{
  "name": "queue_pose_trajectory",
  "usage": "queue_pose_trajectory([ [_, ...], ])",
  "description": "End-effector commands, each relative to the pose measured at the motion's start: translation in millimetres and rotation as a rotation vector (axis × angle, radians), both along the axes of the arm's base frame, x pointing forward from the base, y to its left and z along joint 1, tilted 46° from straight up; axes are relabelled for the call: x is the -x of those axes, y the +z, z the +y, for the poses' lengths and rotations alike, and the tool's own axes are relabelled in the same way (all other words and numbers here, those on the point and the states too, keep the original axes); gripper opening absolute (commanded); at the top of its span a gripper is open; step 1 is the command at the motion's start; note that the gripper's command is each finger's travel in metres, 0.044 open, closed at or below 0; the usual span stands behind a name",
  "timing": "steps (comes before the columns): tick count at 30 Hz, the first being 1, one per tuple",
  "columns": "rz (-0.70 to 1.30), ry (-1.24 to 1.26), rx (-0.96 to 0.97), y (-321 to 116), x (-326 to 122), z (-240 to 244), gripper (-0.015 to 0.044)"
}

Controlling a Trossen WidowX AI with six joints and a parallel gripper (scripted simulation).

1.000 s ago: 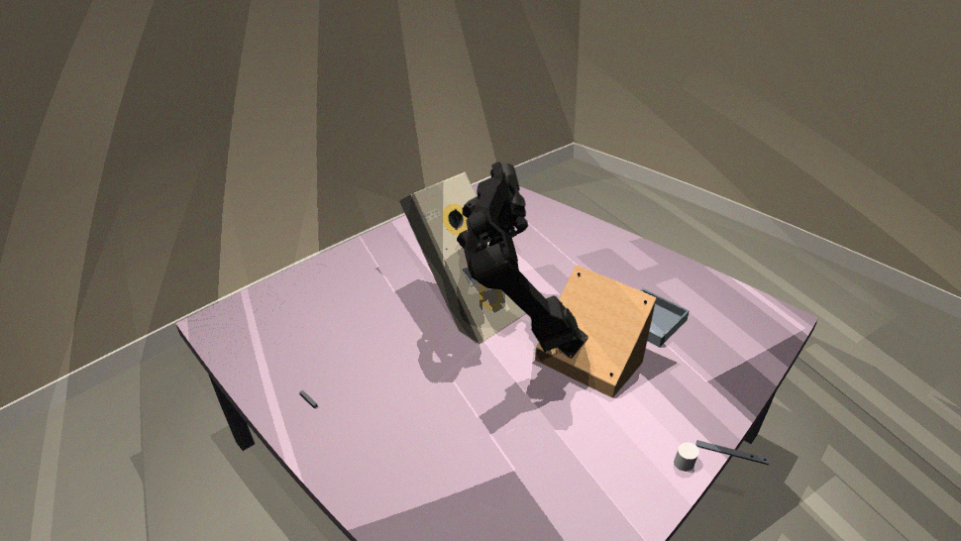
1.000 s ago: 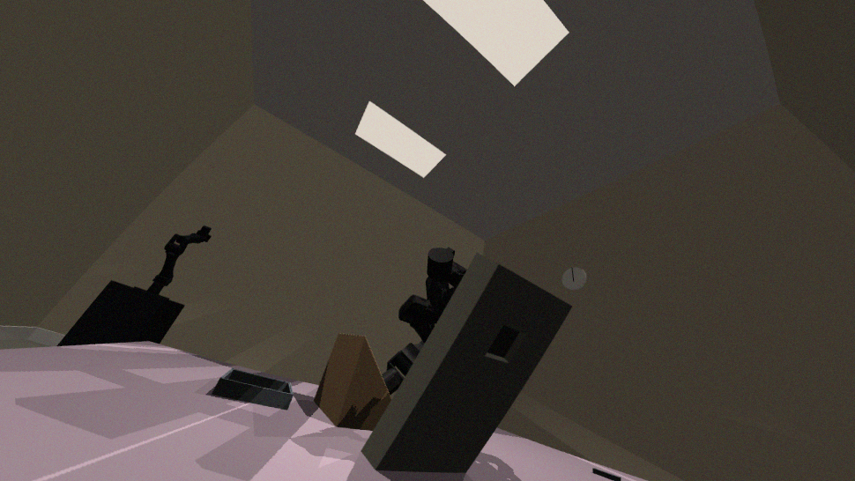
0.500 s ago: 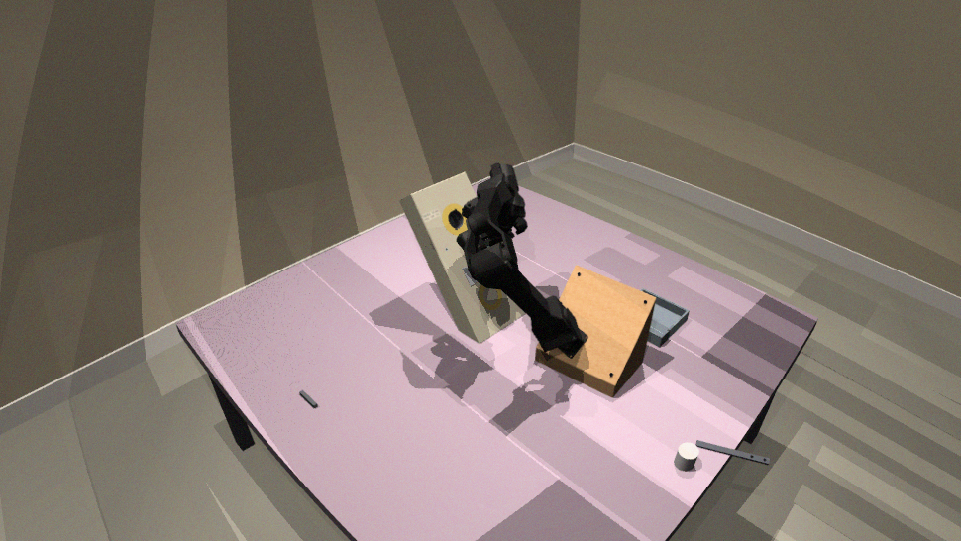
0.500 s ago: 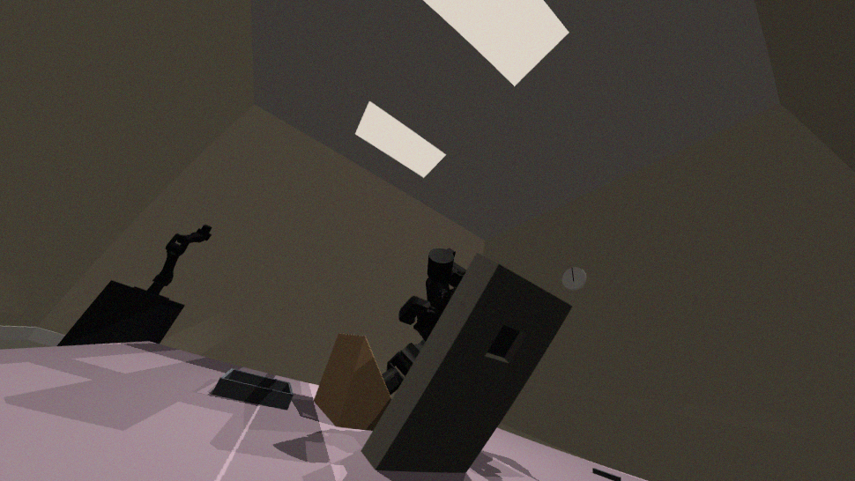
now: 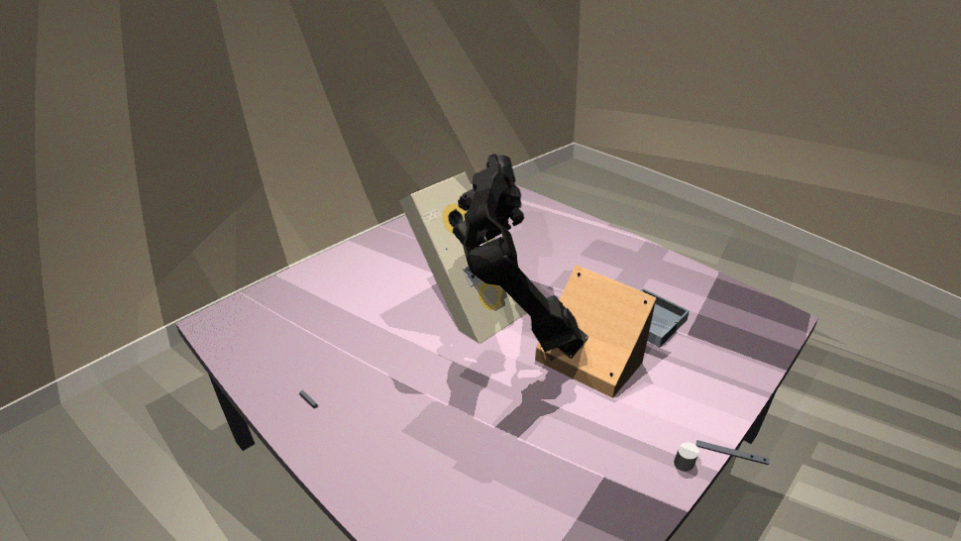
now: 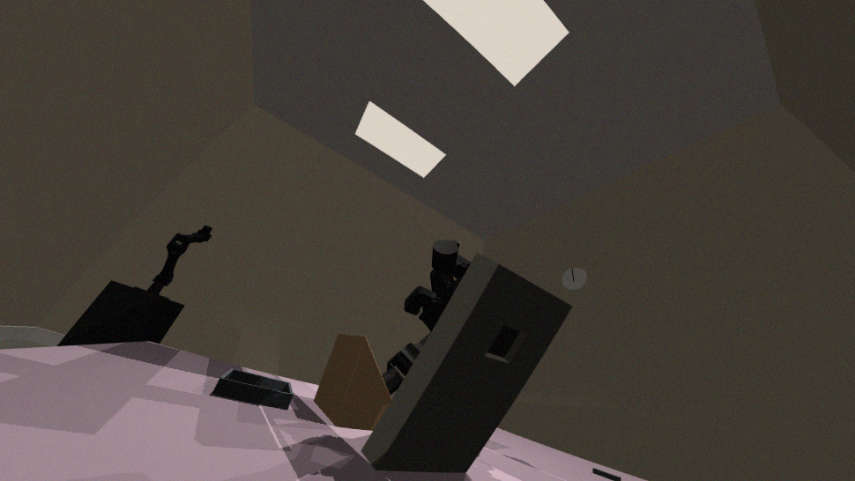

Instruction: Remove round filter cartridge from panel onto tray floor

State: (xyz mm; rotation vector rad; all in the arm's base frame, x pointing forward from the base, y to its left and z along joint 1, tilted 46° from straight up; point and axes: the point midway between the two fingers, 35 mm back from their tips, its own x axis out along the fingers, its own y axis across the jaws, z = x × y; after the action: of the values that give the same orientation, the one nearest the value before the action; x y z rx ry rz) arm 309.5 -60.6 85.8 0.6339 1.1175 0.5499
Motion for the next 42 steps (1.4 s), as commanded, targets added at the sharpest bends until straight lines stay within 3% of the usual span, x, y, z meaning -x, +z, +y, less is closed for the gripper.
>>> queue_pose_trajectory([
  [1,-0.002,-0.005,0.004,10,0,-14,0.0],
  [17,0.0,-0.004,0.001,57,24,-65,0.0],
  [35,-0.004,-0.004,0.006,-15,11,-117,0.0],
  [42,0.195,-0.159,0.048,-33,37,-142,0.0],
])
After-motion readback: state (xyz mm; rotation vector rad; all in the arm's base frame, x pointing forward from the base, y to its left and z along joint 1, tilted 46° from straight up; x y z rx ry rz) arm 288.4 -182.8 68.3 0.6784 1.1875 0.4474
